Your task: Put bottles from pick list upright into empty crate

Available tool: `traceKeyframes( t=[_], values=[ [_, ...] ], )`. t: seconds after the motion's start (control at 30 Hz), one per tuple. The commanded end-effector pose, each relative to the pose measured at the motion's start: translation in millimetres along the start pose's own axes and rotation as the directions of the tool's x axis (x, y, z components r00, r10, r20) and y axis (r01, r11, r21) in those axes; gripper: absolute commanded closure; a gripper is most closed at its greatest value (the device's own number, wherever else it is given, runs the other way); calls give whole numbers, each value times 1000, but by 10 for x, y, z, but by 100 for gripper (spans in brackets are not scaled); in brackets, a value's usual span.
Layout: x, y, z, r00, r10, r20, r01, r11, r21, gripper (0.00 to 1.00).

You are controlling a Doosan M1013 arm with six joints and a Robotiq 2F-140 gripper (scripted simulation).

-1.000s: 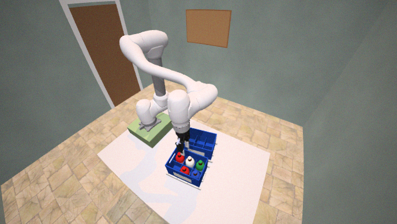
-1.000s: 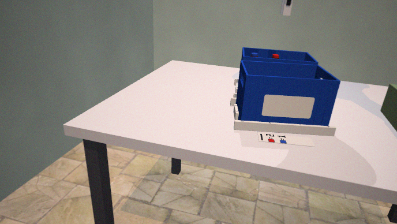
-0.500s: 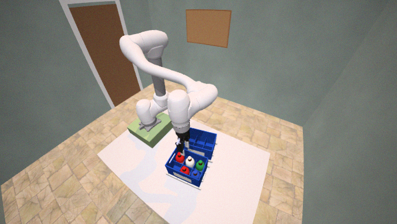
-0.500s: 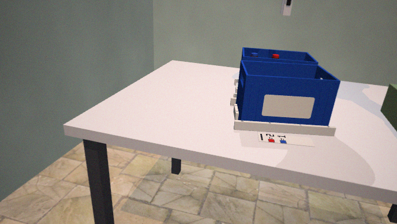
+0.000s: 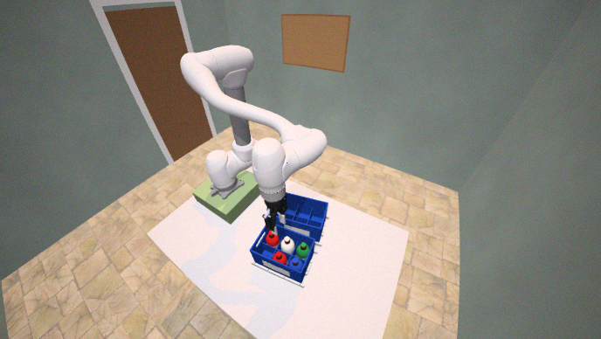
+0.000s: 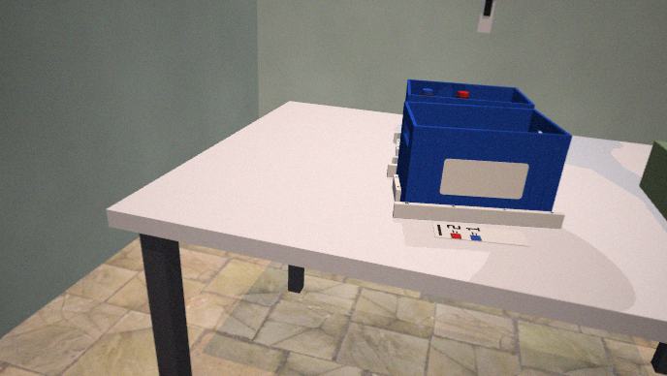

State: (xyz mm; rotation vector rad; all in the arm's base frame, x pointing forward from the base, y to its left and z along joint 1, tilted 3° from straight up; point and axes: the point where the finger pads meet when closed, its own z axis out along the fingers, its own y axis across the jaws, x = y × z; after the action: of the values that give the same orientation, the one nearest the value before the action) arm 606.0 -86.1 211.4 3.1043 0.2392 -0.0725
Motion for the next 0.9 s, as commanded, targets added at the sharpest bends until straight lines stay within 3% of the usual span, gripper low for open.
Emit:
traceKeyframes(
  t=[0.0,0.3,0.6,0.87],
  values=[
    [-113,-41,128,993,120,-1,-120,993,-3,62],
    [-337,-121,384,938,346,-2,-346,938,-3,62],
    [-626,-224,713,794,608,-3,-608,794,-2,62],
    [-765,-274,872,782,623,-3,-623,782,-2,62]
  ],
)
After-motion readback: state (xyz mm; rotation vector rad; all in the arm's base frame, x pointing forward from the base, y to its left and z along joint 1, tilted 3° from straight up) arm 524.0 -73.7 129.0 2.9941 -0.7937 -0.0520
